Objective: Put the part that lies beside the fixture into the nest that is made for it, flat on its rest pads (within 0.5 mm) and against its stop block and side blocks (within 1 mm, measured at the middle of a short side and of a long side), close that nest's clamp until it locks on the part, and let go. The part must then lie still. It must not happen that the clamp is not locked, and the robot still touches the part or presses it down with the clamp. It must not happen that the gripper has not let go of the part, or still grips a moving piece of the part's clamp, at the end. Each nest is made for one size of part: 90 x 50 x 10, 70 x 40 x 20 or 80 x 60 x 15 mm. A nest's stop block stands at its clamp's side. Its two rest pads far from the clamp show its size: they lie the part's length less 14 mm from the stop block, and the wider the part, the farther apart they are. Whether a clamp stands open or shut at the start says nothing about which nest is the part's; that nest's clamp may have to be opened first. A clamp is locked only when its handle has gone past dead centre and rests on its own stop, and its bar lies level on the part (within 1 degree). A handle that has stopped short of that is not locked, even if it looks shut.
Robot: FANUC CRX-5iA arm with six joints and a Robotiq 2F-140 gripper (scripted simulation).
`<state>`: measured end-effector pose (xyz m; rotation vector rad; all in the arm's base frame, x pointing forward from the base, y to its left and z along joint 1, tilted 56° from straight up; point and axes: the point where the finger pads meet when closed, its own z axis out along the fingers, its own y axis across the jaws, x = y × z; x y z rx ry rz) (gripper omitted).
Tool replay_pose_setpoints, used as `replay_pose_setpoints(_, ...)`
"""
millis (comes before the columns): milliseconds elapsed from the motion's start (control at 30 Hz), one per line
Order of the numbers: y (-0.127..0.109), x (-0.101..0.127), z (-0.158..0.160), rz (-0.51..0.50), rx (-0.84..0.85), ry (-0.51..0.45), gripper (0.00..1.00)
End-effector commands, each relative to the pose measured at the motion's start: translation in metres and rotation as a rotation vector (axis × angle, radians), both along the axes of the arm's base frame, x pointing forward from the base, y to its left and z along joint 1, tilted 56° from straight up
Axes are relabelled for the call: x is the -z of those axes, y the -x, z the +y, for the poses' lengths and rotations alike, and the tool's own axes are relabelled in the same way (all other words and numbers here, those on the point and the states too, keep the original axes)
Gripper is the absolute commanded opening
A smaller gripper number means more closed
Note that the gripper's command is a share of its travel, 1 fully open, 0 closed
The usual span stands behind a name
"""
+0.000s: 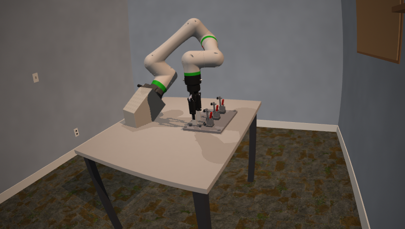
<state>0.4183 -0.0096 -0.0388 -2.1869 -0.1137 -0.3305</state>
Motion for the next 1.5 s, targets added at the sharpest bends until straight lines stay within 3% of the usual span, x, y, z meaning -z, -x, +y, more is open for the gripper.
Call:
replay_pose_setpoints(0, -0.0005, 0.0002, -0.0005, 0.000, 0.000, 0.000, 0.00)
replay_pose_setpoints(633, -0.0011, 0.0005, -0.0008, 0.000, 0.000, 0.000, 0.00)
replay_pose_setpoints(667, -0.0011, 0.0005, -0.0008, 0.000, 0.000, 0.000, 0.58)
replay_pose_setpoints(1467, -0.0011, 0.0005, -0.0008, 0.000, 0.000, 0.000, 0.58)
